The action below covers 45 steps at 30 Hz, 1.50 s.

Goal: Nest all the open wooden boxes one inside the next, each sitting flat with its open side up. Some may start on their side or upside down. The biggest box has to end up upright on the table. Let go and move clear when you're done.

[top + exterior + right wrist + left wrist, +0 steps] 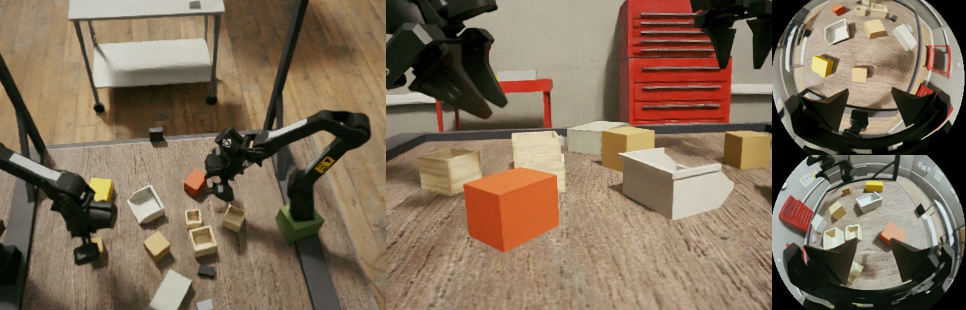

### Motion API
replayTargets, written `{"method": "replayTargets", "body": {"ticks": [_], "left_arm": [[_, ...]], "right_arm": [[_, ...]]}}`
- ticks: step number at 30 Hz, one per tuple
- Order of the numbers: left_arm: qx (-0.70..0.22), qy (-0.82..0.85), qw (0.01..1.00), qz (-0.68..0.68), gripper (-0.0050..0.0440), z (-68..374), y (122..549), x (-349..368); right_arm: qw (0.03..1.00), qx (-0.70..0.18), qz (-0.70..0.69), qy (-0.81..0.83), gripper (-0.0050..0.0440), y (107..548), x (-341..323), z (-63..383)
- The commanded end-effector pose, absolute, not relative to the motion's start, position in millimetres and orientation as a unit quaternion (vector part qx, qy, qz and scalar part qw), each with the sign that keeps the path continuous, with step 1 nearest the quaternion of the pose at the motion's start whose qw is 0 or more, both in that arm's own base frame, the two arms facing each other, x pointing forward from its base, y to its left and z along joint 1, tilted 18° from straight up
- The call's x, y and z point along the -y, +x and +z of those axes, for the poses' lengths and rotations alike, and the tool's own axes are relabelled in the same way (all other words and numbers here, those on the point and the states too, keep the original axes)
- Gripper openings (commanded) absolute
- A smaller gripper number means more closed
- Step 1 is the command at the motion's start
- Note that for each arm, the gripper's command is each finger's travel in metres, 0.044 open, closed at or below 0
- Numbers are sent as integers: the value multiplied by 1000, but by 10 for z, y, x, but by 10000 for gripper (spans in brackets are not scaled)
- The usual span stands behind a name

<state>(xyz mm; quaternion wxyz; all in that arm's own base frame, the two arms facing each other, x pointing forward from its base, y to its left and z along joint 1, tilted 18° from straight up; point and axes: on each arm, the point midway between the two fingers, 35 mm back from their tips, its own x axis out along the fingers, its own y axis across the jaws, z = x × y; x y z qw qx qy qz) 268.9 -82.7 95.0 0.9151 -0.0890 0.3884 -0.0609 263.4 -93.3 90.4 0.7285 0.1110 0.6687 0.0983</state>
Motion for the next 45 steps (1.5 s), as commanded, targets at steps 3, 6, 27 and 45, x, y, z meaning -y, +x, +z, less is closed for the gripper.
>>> {"method": "replayTargets", "body": {"ticks": [3, 6, 27, 45], "left_arm": [[-471, -12, 877, -87, 184, 766, 2625, 567], [-512, 7, 852, -104, 112, 667, 2544, 446], [-617, 72, 738, -265, 0, 479, 2058, 153], [-624, 70, 733, -261, -35, 51, 2035, 286]], "right_arm": [[733, -664, 100, 107, 400, 2665, 942, 940], [733, -664, 100, 107, 400, 2665, 942, 940], [733, -664, 100, 107, 400, 2665, 942, 940], [733, -664, 100, 107, 400, 2665, 942, 940]]}}
